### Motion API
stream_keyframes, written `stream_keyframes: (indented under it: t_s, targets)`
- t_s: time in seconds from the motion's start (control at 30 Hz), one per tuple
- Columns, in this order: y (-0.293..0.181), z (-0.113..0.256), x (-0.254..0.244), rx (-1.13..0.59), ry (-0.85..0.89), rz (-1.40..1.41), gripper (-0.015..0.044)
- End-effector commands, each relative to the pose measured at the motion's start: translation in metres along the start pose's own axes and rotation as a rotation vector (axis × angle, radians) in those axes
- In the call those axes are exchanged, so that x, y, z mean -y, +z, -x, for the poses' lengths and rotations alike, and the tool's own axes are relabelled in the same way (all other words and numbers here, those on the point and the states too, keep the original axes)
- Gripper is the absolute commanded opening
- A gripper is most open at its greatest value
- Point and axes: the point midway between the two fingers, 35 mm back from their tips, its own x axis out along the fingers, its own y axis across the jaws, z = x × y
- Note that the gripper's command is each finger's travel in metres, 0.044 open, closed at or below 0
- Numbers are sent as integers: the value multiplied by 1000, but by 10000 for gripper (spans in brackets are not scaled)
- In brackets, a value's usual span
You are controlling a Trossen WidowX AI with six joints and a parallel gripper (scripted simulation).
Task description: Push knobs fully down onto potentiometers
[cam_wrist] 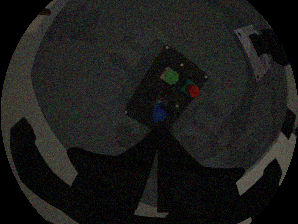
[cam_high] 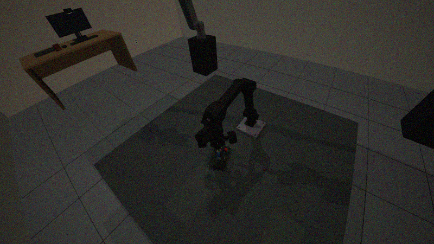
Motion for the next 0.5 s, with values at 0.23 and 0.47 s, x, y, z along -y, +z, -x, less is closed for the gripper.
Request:
stream_keyframes:
  t_s: [0.23,0.47]
  targets:
    - [-3,2,-1,-8,-1,-139,0]
    - [-3,-16,-1,-8,-1,-139,0]
